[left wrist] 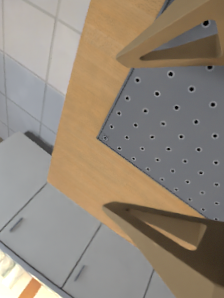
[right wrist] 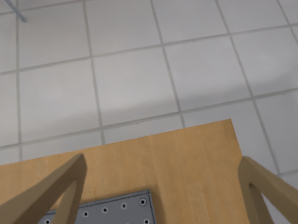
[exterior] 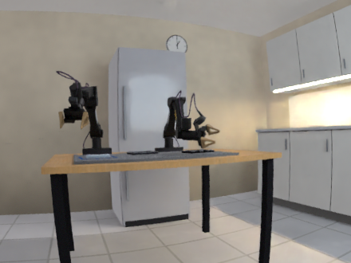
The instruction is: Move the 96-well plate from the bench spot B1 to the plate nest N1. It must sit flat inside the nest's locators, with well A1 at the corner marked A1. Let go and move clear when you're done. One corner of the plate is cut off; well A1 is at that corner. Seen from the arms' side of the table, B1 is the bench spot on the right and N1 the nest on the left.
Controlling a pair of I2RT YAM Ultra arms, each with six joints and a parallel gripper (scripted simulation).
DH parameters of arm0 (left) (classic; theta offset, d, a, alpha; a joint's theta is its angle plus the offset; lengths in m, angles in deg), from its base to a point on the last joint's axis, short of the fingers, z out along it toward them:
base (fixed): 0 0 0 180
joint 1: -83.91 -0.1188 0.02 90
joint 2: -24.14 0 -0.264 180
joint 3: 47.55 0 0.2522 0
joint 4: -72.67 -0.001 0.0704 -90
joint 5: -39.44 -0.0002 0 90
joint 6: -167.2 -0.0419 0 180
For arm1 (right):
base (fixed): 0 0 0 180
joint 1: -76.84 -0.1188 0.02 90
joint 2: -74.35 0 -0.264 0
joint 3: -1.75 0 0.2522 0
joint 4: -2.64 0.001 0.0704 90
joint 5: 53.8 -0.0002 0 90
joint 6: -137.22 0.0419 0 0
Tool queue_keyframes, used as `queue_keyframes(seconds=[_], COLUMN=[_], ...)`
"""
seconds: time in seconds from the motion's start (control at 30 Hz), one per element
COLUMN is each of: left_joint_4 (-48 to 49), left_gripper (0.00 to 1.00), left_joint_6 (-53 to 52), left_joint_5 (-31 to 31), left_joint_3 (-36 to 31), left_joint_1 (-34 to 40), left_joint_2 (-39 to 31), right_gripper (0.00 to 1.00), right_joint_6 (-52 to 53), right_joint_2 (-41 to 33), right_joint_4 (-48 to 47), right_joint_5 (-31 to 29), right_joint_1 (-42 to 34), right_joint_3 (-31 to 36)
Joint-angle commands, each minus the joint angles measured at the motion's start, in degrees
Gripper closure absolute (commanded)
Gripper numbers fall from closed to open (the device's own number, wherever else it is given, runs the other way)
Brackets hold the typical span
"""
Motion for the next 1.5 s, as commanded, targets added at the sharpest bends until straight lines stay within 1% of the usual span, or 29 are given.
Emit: queue_keyframes(seconds=[0.0,0.53,0.57,0.7,0.8,0.93,1.03,1.1,1.17,1.47], left_joint_4=[1.1,1.1,0.3,-1.5,-3.0,-4.6,-6.4,-6.4,-8.1,-12.6], left_gripper=[0.0,0.0,0.0,0.0,0.0,0.0,0.0,0.0,0.0,0.0], left_joint_6=[0.4,0.4,0.0,2.3,5.6,7.9,10.6,10.6,13.0,20.1], left_joint_5=[0.1,0.1,0.0,-3.9,-9.9,-14.4,-19.0,-19.0,-22.9,-36.1], left_joint_3=[0.9,0.9,0.3,-1.1,-4.2,-7.7,-10.2,-10.2,-11.8,-20.6], left_joint_1=[0.0,0.0,0.0,1.3,5.4,10.0,14.1,14.1,16.9,29.4], left_joint_2=[-1.4,-1.4,-0.6,-2.2,-7.1,-13.1,-17.8,-17.8,-21.2,-36.8], right_gripper=[0.0,0.0,0.0,0.0,0.0,0.0,0.0,0.0,0.0,0.0], right_joint_6=[0.0,0.0,0.0,-0.2,-0.5,-0.6,-0.7,-0.7,-0.7,-0.3], right_joint_2=[-0.8,-0.8,-0.7,-1.8,-4.5,-8.2,-11.3,-11.3,-13.8,-26.1], right_joint_4=[0.3,0.3,-0.3,-2.2,-3.7,-5.0,-6.3,-6.3,-7.5,-9.4], right_joint_5=[0.0,0.0,0.0,0.2,0.5,0.6,0.7,0.7,0.7,0.5], right_joint_1=[0.0,0.0,0.0,-0.1,-0.6,-0.9,-1.1,-1.1,-1.4,-2.9], right_joint_3=[-0.6,-0.6,-0.3,1.3,5.9,12.1,17.3,17.3,21.3,40.0])
